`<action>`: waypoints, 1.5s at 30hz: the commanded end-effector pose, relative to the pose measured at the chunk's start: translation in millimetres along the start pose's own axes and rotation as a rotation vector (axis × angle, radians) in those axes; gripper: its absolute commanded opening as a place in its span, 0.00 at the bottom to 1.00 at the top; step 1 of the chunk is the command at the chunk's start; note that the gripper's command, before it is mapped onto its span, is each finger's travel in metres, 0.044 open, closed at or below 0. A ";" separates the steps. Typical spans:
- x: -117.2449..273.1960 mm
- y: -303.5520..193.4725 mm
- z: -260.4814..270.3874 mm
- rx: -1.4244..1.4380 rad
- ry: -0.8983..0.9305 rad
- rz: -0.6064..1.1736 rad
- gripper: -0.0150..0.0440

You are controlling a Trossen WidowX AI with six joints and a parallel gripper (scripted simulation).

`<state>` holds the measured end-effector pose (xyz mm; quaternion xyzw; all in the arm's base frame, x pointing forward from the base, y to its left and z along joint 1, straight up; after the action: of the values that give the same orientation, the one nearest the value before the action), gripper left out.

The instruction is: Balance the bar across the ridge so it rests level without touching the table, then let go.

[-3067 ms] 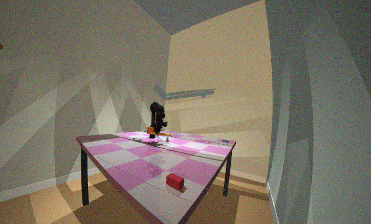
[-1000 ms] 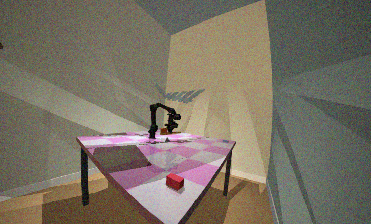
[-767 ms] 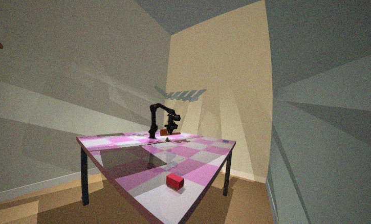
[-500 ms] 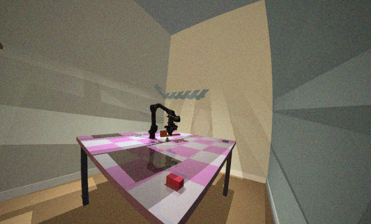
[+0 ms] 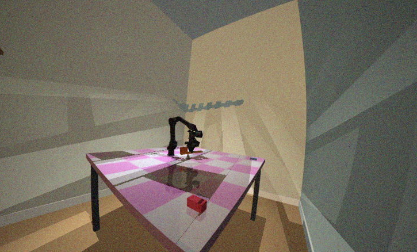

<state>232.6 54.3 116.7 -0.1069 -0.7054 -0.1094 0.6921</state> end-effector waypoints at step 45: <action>-4.1 0.4 -0.2 -0.003 0.000 -0.004 0.25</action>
<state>232.6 54.1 113.1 -0.1071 -0.7055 -0.1098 0.6919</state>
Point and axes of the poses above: the point midway between the two fingers, 35 mm back from their tips, its own x axis back along the fingers, its own z axis across the jaws, y = z × x, the point moved 2 cm from there along x, back along the fingers, and after that the axes turned 2 degrees about x, right-handed, at the moved point
